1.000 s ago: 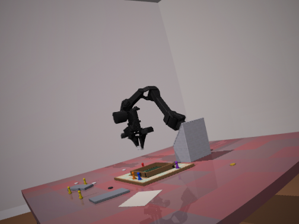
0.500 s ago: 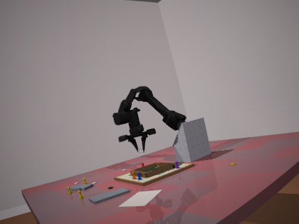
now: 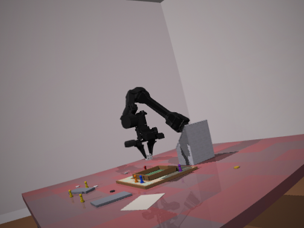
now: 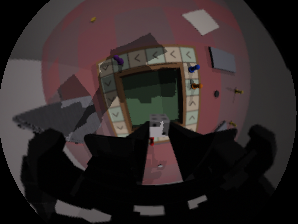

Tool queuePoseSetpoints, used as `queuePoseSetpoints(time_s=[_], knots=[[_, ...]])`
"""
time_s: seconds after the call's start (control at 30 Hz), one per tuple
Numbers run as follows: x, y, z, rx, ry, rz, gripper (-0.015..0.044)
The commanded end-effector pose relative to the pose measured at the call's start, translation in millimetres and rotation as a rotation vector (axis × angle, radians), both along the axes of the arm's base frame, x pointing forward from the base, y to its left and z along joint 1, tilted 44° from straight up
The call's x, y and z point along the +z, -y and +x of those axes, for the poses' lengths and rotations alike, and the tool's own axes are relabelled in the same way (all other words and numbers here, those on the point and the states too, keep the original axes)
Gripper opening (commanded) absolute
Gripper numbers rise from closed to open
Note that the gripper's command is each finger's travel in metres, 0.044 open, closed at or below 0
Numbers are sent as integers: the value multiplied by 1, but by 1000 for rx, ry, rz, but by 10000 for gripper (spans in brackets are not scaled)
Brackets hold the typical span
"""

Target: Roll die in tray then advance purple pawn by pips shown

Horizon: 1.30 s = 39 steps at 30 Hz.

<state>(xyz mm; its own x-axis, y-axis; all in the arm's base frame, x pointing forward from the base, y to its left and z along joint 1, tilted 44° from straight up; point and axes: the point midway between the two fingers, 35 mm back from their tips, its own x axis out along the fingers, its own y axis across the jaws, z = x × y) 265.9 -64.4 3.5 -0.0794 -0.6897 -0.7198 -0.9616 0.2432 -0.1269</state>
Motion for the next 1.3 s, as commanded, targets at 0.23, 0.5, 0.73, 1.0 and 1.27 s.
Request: queuePoseSetpoints(time_s=[0.23, 0.5, 0.73, 1.0, 1.27], knots=[[-21, -13, 3, 121, -117, 15, 0], [-28, -9, -5, 83, -141, 257, 0], [-33, -9, -8, 84, -115, 485, 0], [-34, -9, -9, 129, -27, 725, 0], [-30, -9, -7, 173, 46, 841, 0]])
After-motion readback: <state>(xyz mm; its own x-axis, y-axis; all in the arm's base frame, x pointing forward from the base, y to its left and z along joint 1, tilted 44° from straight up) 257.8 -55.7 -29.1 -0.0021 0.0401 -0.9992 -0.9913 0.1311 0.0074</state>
